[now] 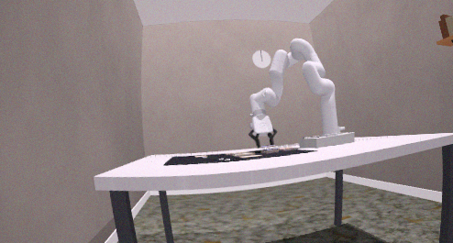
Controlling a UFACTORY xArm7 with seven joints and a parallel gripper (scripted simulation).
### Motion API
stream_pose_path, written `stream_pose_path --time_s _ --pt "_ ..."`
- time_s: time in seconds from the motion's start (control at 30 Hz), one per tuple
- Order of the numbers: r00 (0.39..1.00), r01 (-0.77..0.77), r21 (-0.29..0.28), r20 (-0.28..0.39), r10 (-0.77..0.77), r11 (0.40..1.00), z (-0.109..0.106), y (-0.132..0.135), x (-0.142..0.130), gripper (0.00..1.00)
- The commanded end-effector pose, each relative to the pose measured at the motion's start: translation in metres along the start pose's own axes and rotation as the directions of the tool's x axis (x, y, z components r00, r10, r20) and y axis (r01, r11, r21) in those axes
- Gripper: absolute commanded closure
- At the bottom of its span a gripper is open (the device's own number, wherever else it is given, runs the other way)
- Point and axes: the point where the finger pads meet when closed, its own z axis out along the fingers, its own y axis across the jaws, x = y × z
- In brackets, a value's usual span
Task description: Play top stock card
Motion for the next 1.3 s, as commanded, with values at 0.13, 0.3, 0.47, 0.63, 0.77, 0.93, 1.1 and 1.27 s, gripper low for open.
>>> stream_pose_path --time_s 0.13,0.3,0.47,0.63,0.77,0.93,1.1,1.27 --pt "1.0 0.001 0.003 -0.002 -0.001 1.0 -0.018 -0.001 -0.006 0.26" --pt "1.0 0.001 0.003 -0.002 -0.001 1.0 -0.032 -0.001 -0.012 0.26" --pt "1.0 0.001 0.003 -0.002 -0.001 1.0 -0.047 -0.001 -0.018 0.26" --pt "1.0 0.001 0.003 -0.002 -0.001 1.0 -0.055 -0.001 -0.022 0.26" --pt "1.0 0.001 0.003 -0.002 -0.001 1.0 -0.065 -0.001 -0.026 0.26" --pt "1.0 0.001 0.003 -0.002 -0.001 1.0 -0.073 -0.001 -0.029 0.26" --pt "1.0 0.001 0.003 -0.002 -0.001 1.0 -0.077 -0.001 -0.031 0.26" --pt "1.0 0.001 0.003 -0.002 -0.001 1.0 -0.079 -0.001 -0.031 0.26"
